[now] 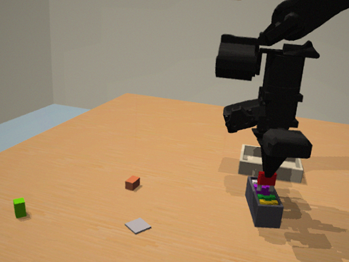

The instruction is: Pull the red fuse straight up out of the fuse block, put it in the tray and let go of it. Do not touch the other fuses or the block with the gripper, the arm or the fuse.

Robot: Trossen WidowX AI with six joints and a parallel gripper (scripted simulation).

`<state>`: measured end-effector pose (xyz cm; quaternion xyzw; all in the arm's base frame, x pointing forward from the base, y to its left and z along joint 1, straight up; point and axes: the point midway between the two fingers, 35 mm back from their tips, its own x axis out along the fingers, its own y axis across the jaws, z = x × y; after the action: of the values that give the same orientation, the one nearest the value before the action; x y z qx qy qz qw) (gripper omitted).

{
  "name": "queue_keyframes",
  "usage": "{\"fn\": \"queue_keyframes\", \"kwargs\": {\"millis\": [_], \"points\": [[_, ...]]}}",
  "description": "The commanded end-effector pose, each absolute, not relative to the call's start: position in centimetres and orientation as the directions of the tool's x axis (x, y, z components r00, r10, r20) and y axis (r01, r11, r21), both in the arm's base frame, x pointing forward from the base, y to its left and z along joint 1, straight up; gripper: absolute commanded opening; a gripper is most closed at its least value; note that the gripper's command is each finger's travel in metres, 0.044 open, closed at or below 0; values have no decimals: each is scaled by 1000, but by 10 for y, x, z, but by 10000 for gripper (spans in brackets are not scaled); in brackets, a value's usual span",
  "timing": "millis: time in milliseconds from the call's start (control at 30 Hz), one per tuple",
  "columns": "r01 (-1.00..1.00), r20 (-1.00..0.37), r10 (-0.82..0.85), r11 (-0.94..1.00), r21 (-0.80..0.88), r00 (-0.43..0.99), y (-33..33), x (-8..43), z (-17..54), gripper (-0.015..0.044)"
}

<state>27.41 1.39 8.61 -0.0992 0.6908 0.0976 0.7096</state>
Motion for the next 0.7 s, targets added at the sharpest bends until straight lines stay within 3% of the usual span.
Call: {"fn": "queue_keyframes", "kwargs": {"millis": [0, 667], "points": [[-276, -1000, -3, 961, -10, 28, 13, 274, 88, 0], [-277, -1000, -3, 961, -11, 28, 10, 275, 112, 0]]}}
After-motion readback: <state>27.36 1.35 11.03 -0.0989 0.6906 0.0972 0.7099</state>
